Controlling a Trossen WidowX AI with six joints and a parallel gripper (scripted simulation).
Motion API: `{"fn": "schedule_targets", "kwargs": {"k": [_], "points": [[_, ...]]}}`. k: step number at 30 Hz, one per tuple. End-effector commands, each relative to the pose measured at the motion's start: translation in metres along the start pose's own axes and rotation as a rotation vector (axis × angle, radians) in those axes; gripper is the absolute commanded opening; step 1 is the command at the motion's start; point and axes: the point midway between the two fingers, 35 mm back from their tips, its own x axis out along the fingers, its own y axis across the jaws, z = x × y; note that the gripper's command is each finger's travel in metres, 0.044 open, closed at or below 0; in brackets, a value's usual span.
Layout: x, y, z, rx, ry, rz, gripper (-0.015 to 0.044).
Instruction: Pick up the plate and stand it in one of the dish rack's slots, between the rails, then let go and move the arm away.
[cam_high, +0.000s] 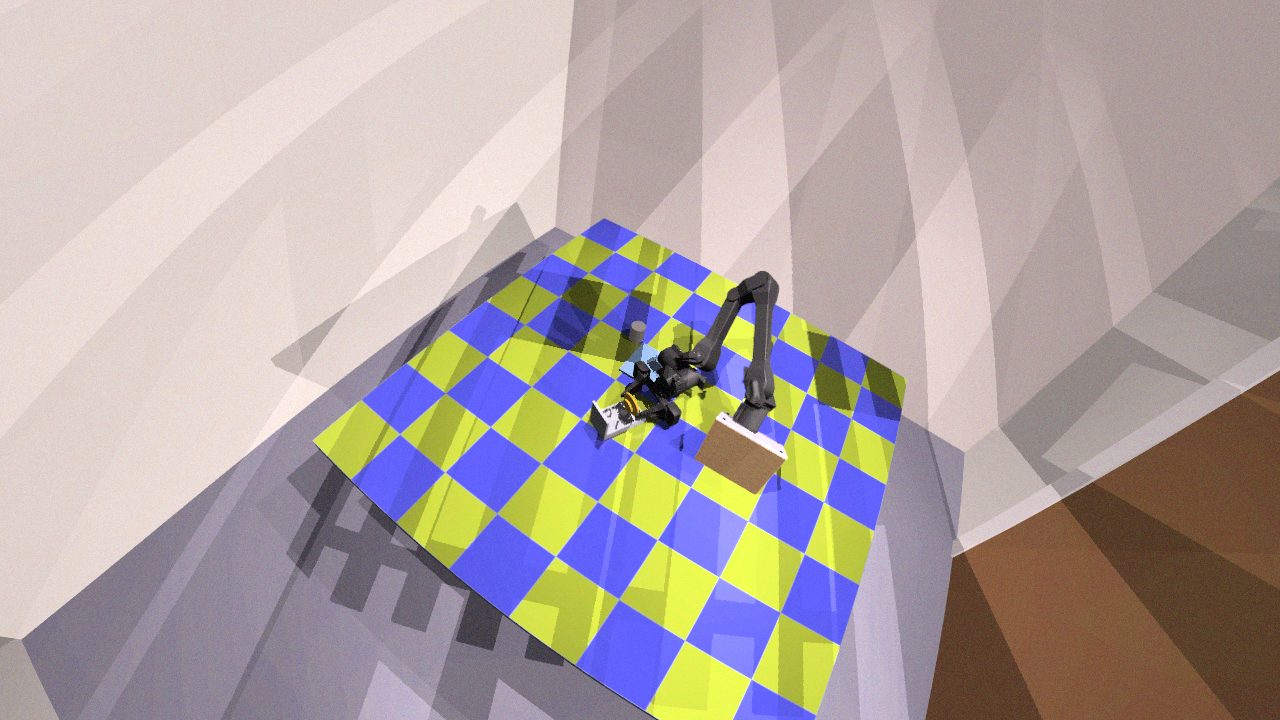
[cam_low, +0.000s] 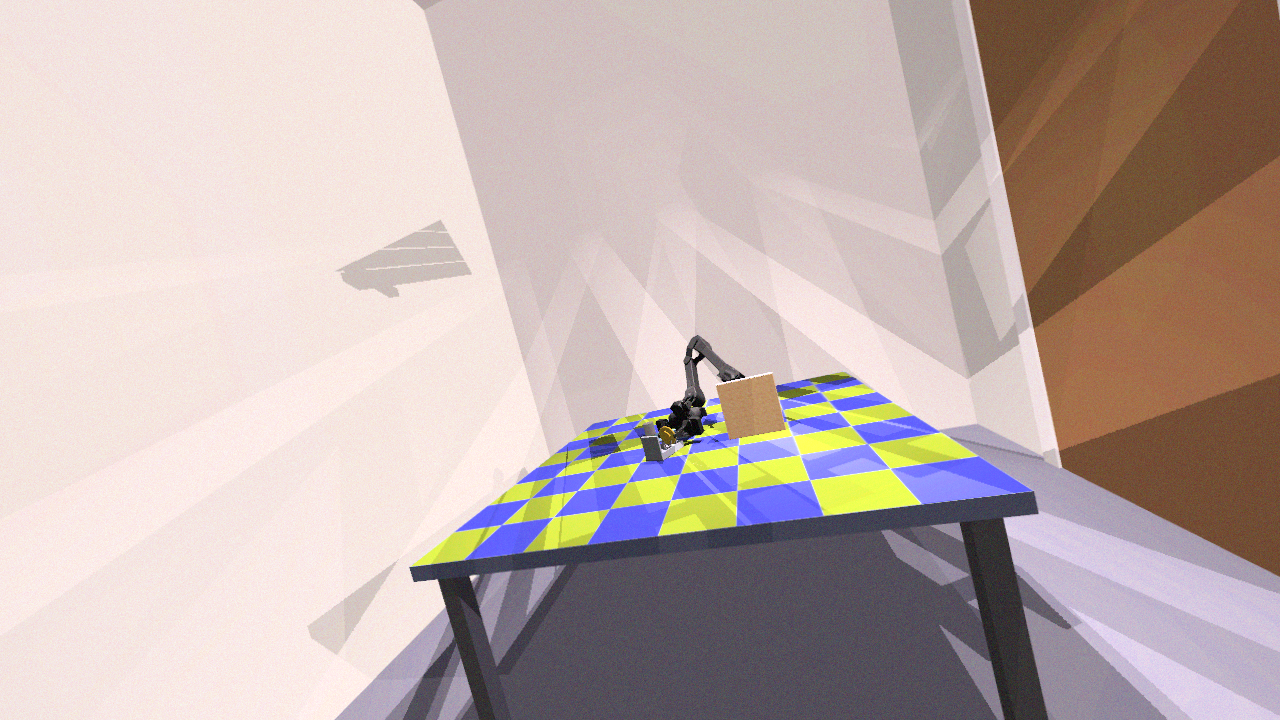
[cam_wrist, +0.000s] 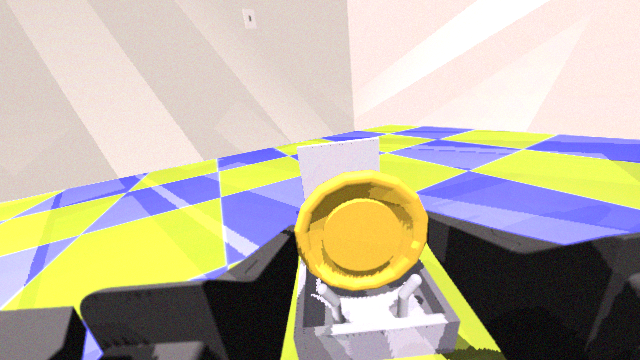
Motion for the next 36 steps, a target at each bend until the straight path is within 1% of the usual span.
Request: {"fn": "schedule_targets", "kwargs": {"k": [1,9,24,31,36], "points": [[-0.001,-0.001,0.002,-0.004,-0.001,-0.003,0.0000],[-0.001,-0.001,0.002,-0.004,-0.001,-0.003,0.0000],[0.000,0.000,0.002,-0.003,-0.001,0.001,0.0394],[0.000,-0.001,0.004,-0.003,-0.001,0.002,0.0400],[-0.002,-0.009,0.049,-0.005,0.012,0.014,0.0400]]}}
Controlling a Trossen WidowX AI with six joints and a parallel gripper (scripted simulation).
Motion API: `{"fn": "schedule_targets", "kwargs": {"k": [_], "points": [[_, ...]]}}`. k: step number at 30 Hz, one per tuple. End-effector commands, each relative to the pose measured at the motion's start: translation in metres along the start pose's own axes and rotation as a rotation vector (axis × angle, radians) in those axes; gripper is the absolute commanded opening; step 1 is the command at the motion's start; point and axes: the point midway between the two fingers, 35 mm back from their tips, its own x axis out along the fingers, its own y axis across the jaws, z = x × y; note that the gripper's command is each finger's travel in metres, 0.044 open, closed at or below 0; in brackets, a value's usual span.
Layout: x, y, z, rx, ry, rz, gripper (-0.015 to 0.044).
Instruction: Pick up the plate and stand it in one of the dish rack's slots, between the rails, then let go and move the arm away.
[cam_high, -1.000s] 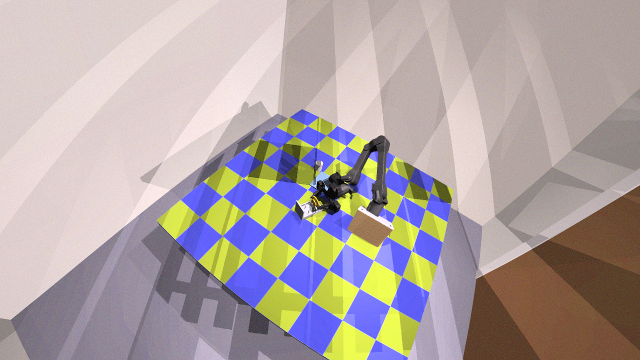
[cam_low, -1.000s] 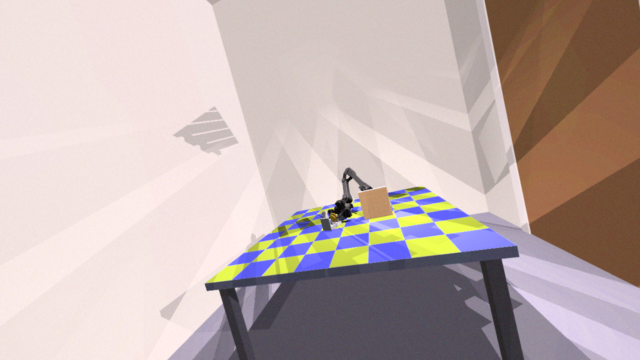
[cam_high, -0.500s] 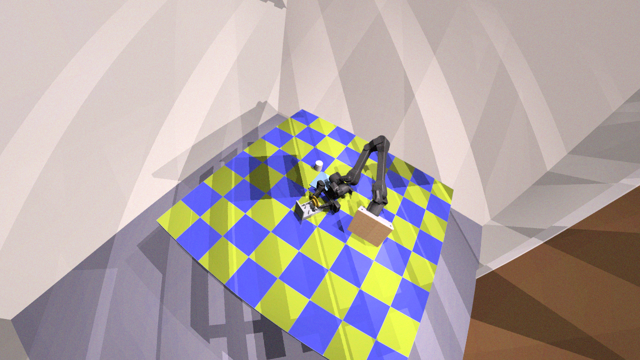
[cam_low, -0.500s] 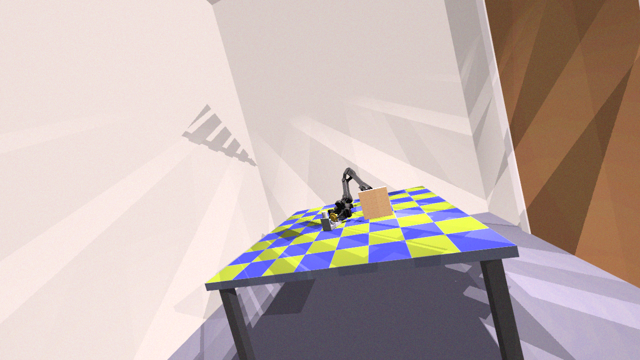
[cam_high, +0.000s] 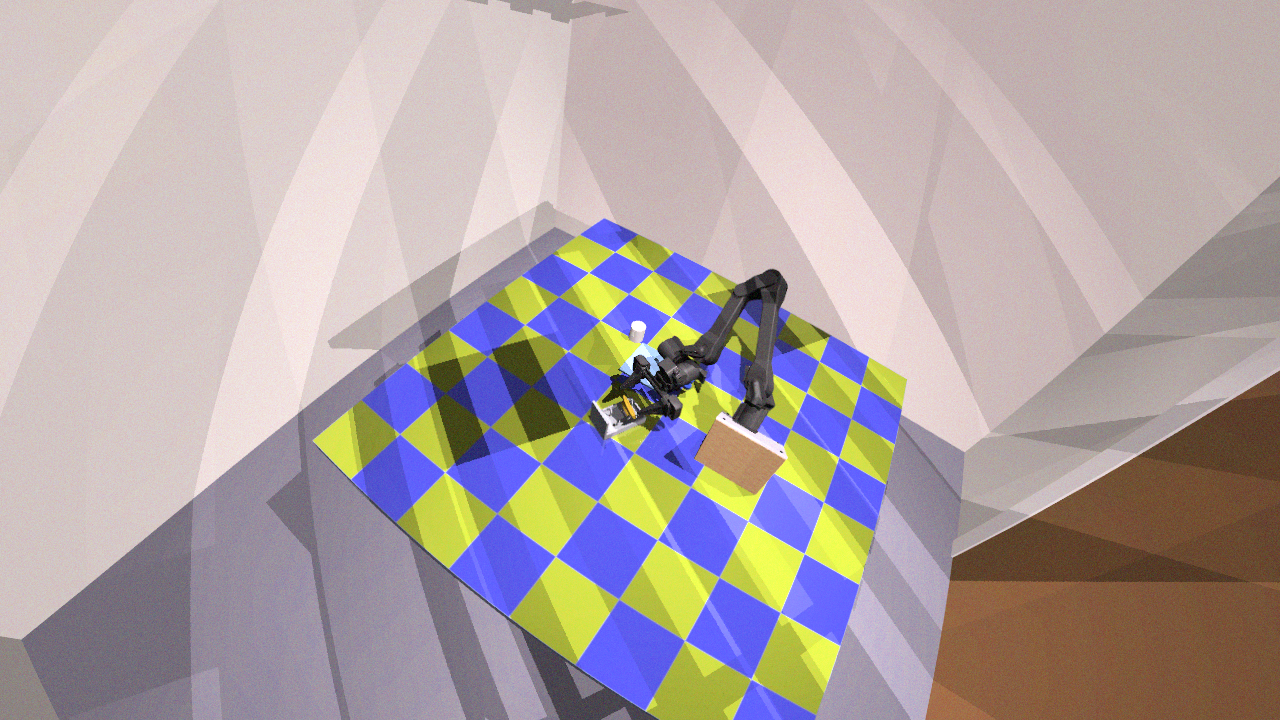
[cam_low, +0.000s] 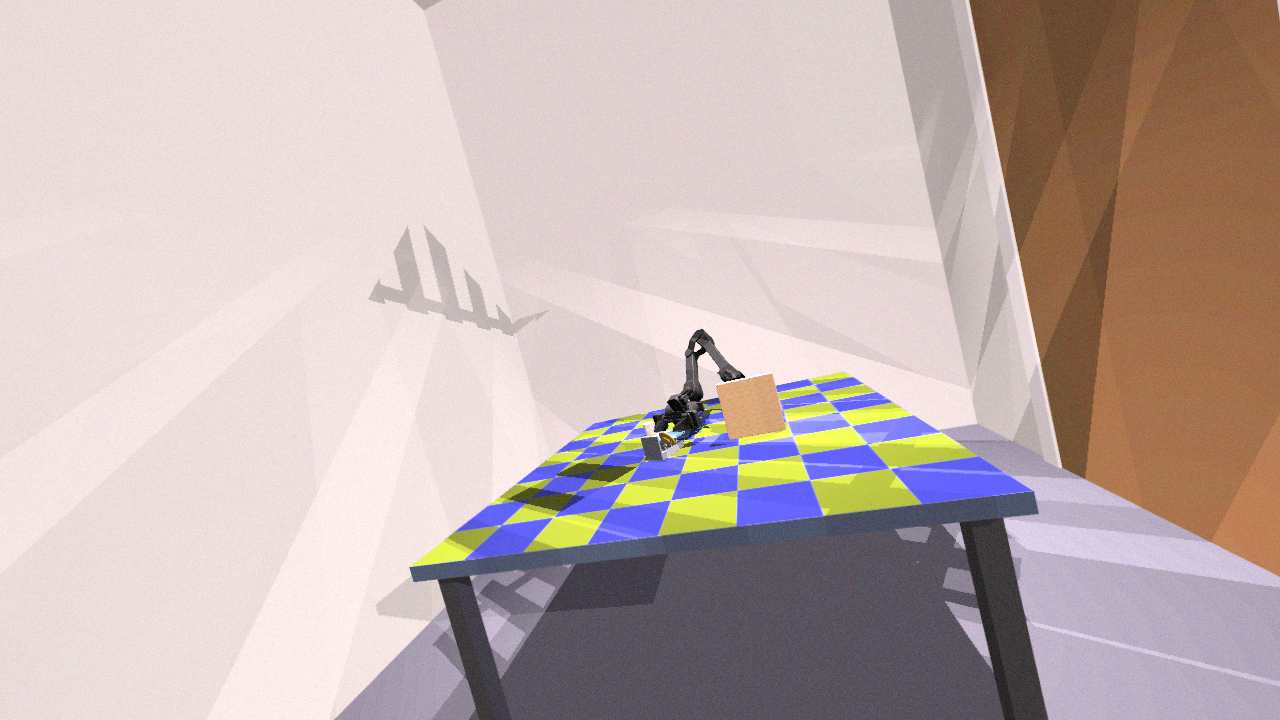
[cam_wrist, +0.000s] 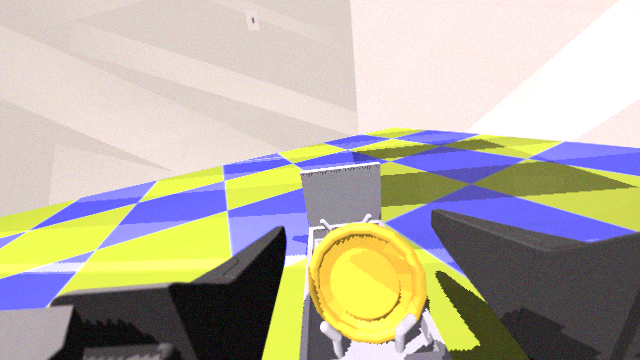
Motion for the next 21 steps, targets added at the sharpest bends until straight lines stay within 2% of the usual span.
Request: {"fn": "schedule_targets", "kwargs": {"k": [1,7,11,21], "points": [[-0.003,-0.006,0.036,-0.016,0.005,-0.003,0.0400],[-0.008,-0.006,0.093,-0.008,-0.009,-0.010,0.0400],[-0.007,-0.006,0.094,0.011,0.002,-0.002,0.0400],[0.000,0.003,0.092,0.265,0.200,0.084,0.0400]]}}
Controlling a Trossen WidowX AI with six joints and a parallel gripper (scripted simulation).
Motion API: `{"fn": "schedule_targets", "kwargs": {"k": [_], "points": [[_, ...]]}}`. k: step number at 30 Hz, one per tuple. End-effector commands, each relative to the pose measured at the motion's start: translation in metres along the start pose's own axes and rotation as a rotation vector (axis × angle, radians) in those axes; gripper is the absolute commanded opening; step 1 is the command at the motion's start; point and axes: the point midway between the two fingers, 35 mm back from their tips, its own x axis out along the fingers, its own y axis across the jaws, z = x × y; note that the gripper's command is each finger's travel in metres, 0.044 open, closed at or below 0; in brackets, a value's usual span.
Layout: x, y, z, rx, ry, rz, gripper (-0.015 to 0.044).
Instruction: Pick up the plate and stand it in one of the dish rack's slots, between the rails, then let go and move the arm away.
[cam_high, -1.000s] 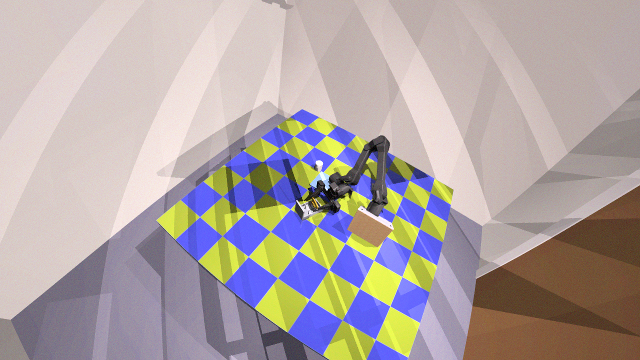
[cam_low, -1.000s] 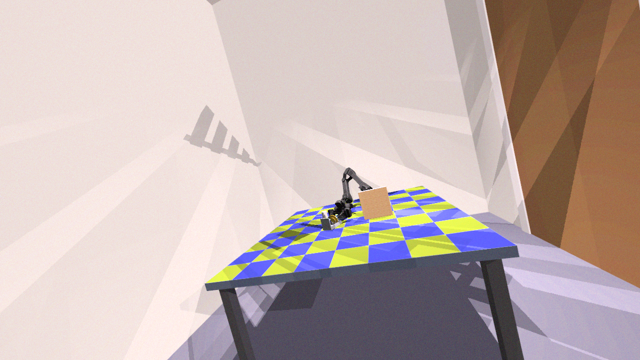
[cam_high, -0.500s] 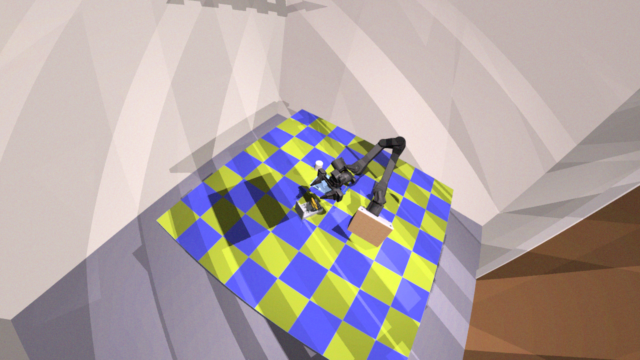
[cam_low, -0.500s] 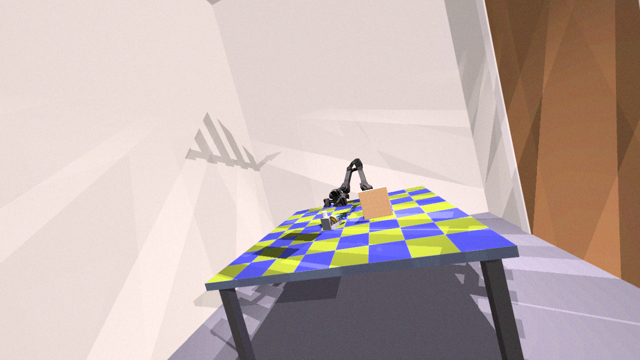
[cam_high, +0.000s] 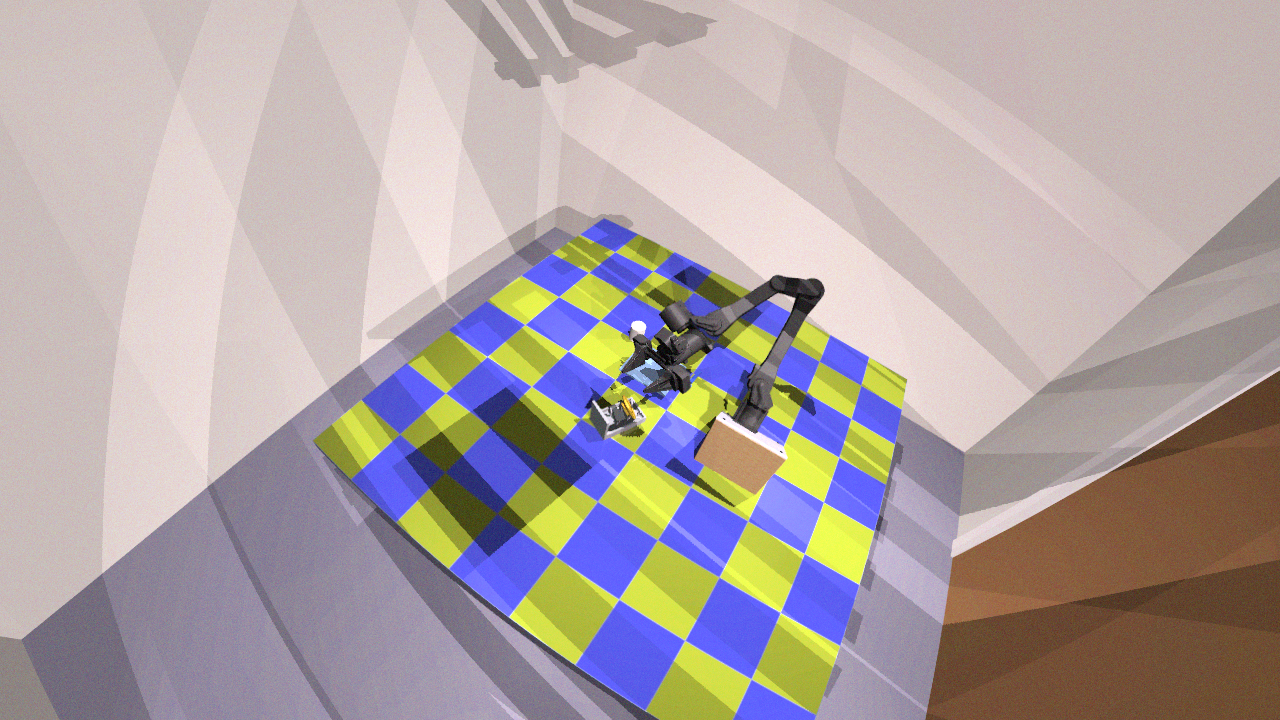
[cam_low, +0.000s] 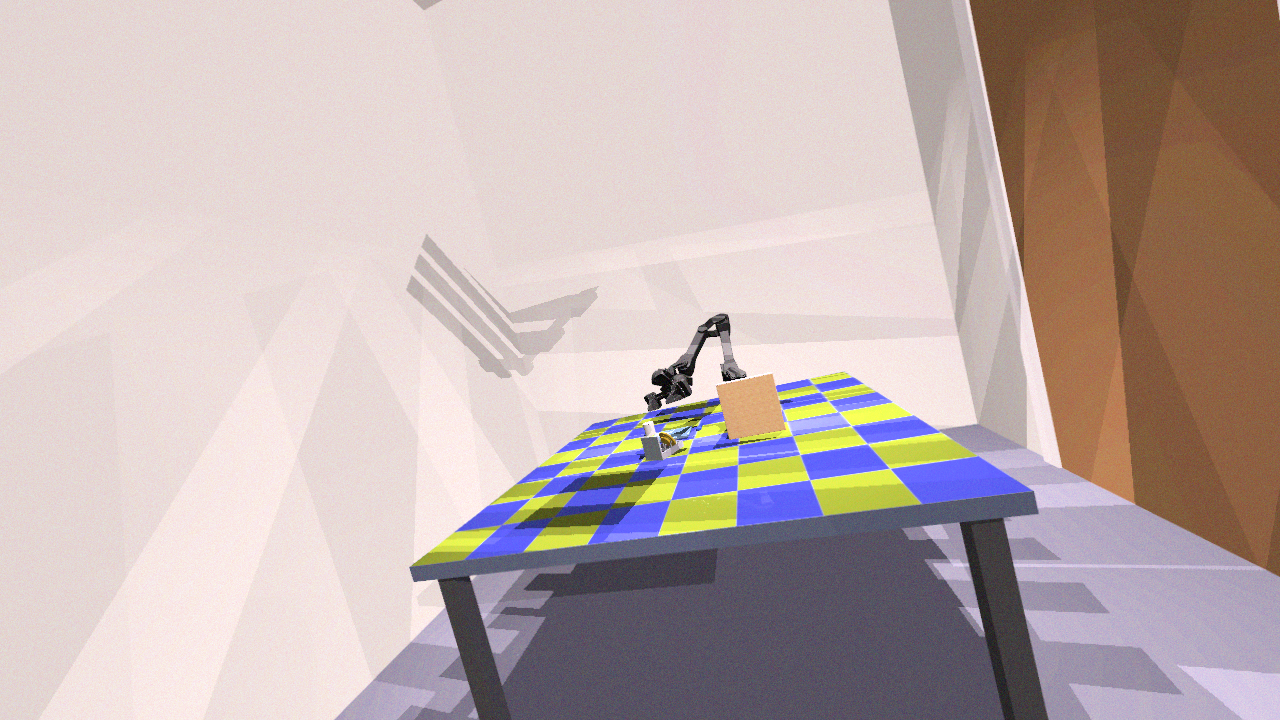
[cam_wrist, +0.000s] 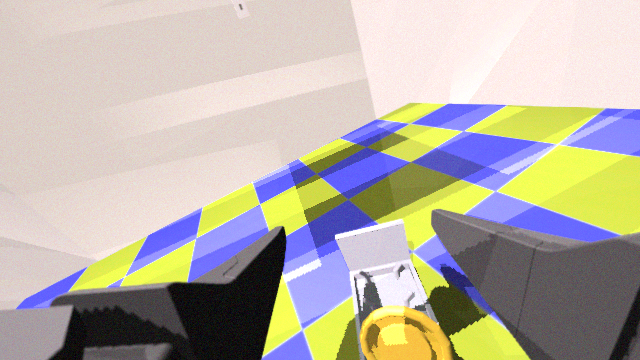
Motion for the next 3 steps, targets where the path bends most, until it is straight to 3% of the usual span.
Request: {"fn": "schedule_targets", "kwargs": {"k": [1,3], "points": [[0.0014,0.0027,-0.0012,0.088,0.081,0.018,0.0400],[0.0017,0.0049,-0.0018,0.136,0.127,0.027,0.0400]]}}
